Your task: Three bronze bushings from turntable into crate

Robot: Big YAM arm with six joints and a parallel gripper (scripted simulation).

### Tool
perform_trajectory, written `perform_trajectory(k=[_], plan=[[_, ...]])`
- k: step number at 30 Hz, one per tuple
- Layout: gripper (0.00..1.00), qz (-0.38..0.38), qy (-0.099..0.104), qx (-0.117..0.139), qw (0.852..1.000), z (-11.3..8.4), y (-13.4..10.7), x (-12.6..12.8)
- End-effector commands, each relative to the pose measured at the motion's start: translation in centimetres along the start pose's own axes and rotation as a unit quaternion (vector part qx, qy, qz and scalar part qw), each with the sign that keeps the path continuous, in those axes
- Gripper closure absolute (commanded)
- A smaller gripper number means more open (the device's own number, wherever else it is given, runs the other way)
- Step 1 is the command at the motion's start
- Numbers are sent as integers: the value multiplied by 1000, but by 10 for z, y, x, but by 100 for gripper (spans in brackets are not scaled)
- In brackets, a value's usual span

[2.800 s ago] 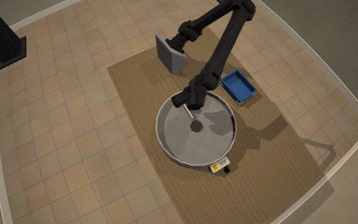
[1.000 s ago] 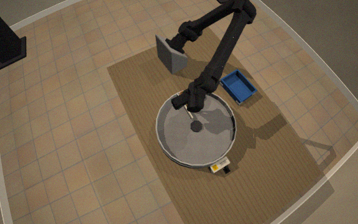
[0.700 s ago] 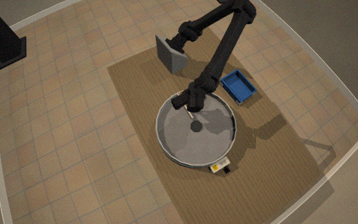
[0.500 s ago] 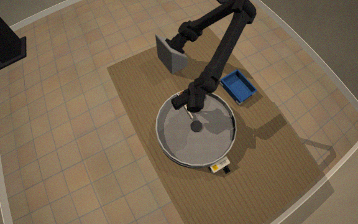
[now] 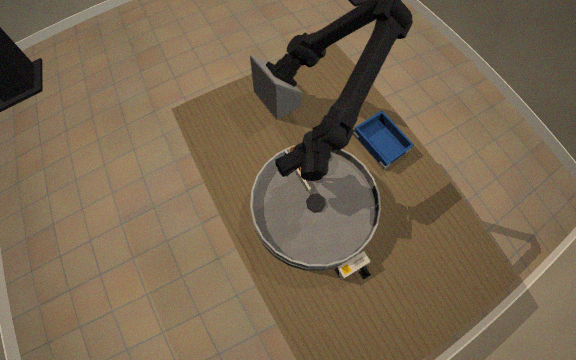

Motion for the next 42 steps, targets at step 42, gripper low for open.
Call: perform_trajectory(k=[42], plan=[[86, -5, 5, -3, 1000, -6, -8, 7]])
Point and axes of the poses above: the point where the finger pads meet when closed, its own z axis out along the fingers, its own x axis across the jaws, y = z × x, the point moved 6 cm from there along -z, back along the fingers, and after that the axes turned 9 degrees about z, right-handed, at the moved point
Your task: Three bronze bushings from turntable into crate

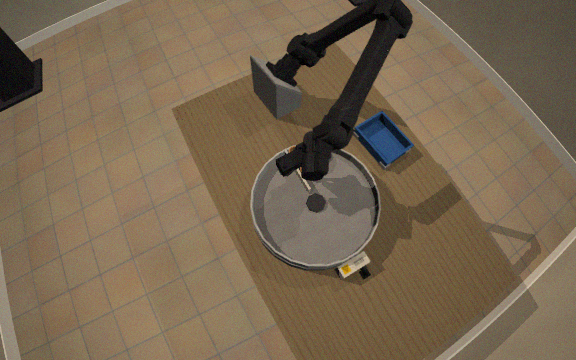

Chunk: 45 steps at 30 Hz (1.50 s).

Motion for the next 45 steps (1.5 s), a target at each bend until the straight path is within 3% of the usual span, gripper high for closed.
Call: perform_trajectory(k=[1, 17, 21, 45], plan=[[86, -5, 5, -3, 1000, -6, -8, 7], [86, 2, -6, 1, 1000, 24, -2, -1], [86, 7, 3, 2, 1000, 21, 4, 1], [86, 10, -3, 3, 1000, 21, 3, -2]])
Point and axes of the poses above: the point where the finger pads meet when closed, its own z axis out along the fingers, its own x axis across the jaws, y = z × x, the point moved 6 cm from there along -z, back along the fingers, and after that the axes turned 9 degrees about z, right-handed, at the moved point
